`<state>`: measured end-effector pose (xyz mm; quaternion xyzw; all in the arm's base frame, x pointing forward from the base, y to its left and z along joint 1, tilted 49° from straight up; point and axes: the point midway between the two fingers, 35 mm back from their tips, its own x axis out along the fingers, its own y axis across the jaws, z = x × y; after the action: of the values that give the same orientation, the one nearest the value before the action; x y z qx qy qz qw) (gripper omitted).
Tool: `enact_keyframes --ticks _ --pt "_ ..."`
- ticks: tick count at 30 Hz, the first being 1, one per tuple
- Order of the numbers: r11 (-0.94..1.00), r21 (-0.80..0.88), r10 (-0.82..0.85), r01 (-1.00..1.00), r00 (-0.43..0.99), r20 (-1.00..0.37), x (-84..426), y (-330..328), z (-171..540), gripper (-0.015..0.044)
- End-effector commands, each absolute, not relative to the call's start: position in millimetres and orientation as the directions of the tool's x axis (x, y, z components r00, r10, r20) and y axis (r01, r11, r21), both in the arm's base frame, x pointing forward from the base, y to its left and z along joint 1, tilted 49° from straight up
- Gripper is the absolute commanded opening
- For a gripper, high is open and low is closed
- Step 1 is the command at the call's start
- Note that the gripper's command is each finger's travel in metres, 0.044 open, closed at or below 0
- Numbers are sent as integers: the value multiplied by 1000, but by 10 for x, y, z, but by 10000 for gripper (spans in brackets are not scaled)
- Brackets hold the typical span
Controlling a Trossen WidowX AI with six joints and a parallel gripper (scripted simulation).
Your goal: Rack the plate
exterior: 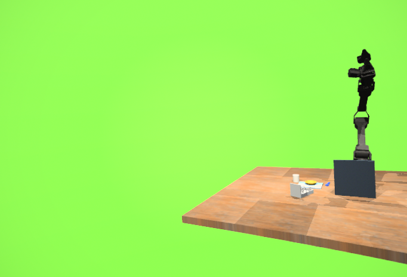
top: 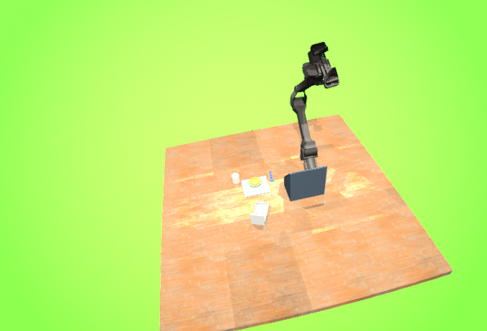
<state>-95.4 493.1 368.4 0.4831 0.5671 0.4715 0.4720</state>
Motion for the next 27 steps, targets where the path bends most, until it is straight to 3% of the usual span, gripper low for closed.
enact_keyframes --ticks 1,16,27 --pt "133 990 991 40 3 -133 -606 4991 3502 400" --pt "423 893 863 -154 368 -346 900 4875 2784 400" --pt "661 736 660 -145 578 -479 1904 4356 2322 400"
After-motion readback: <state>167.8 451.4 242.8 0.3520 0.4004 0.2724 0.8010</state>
